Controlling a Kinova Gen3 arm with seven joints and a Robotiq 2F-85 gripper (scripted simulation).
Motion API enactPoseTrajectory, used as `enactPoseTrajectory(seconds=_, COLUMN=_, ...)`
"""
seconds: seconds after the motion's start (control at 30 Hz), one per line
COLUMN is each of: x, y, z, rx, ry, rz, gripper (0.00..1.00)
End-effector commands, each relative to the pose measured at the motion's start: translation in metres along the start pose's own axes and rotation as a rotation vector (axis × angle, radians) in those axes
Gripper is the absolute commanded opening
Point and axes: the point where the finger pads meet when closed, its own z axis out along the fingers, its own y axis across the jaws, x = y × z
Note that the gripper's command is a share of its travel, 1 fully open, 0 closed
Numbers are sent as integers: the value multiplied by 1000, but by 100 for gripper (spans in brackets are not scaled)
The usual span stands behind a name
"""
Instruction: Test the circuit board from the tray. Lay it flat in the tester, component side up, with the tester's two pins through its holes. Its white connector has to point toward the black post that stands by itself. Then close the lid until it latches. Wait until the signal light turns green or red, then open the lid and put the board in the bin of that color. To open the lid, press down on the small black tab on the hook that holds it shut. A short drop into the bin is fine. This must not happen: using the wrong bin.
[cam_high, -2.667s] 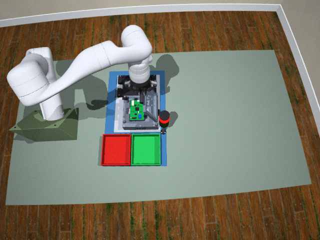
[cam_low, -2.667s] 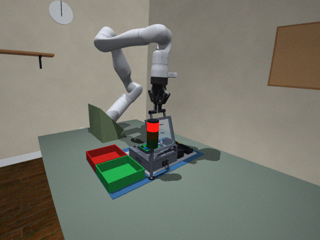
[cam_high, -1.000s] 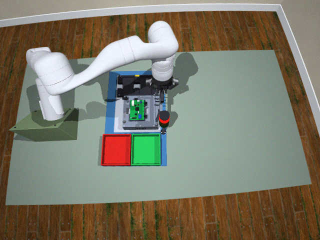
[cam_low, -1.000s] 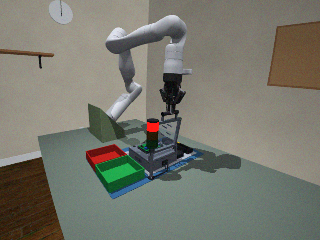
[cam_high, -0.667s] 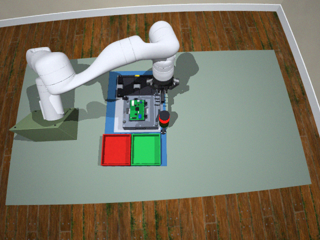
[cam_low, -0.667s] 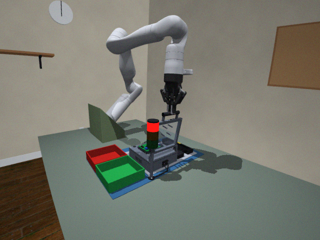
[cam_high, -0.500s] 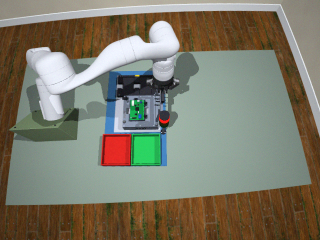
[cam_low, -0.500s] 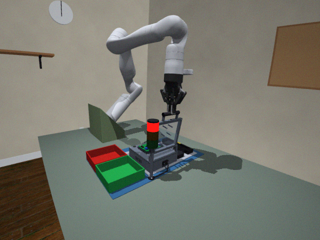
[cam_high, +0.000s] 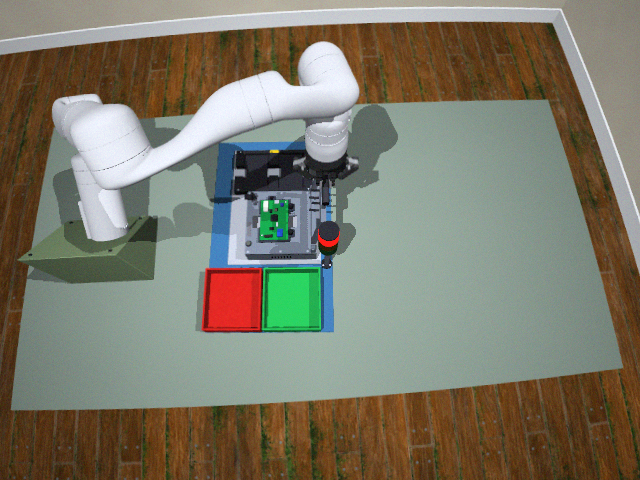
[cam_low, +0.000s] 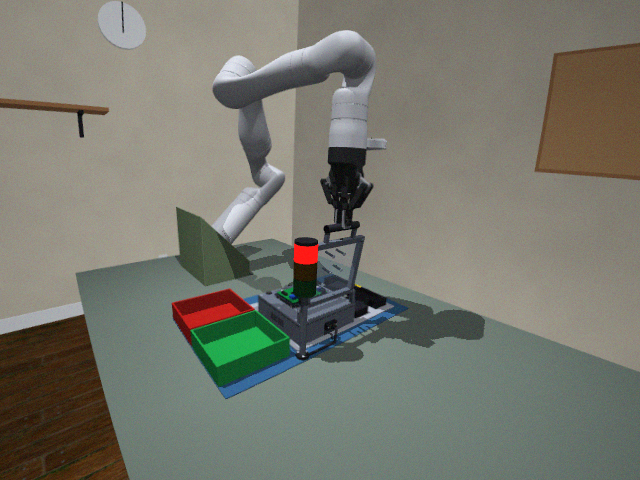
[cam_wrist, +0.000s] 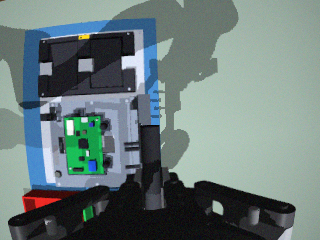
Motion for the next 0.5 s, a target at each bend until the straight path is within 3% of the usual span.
enactPoseTrajectory(seconds=0.0, x=0, y=3, z=12, rx=5, ry=4, rz=-1, gripper=0)
enactPoseTrajectory(seconds=0.13, x=0, y=3, z=12, rx=5, ry=4, rz=-1, gripper=0)
enactPoseTrajectory(seconds=0.17, x=0, y=3, z=12, rx=5, ry=4, rz=-1, gripper=50)
enactPoseTrajectory(seconds=0.47, x=0, y=3, z=12, rx=5, ry=4, rz=-1, gripper=50)
